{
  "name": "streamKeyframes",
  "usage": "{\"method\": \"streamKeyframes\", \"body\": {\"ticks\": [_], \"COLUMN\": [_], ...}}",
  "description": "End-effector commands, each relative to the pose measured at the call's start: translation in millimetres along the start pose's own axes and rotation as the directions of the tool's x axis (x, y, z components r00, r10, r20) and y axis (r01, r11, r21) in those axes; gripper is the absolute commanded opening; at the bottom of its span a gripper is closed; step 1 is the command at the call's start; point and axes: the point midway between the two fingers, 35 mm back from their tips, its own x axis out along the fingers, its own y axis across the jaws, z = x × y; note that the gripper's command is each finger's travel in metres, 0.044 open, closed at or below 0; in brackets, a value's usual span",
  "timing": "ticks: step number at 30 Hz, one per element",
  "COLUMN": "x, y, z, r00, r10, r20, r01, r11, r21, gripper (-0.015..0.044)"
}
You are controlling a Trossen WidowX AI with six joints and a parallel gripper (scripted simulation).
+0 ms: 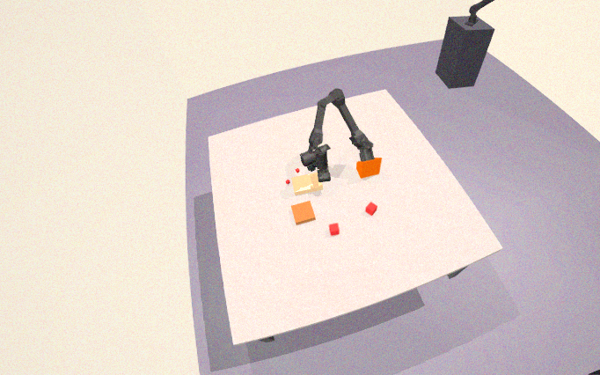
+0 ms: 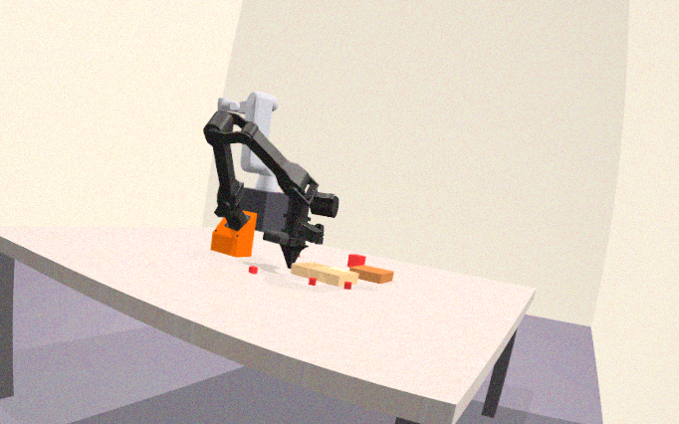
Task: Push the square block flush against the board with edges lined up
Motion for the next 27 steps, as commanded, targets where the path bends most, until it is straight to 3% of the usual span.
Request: {"method": "streamKeyframes", "body": {"ticks": [1,21,27], "x": [1,3,-50], "y": [0,0,0], "z": [-6,-39,-34], "r00": [1.0,1.0,1.0], "r10": [-0.003,-0.004,-0.002], "r20": [-0.001,-0.002,-0.002], "r01": [0.003,0.004,0.002], "r11": [1.0,1.0,1.0], "r21": [0.004,0.003,0.003], "gripper": [0.0,0.0,0.0]}}
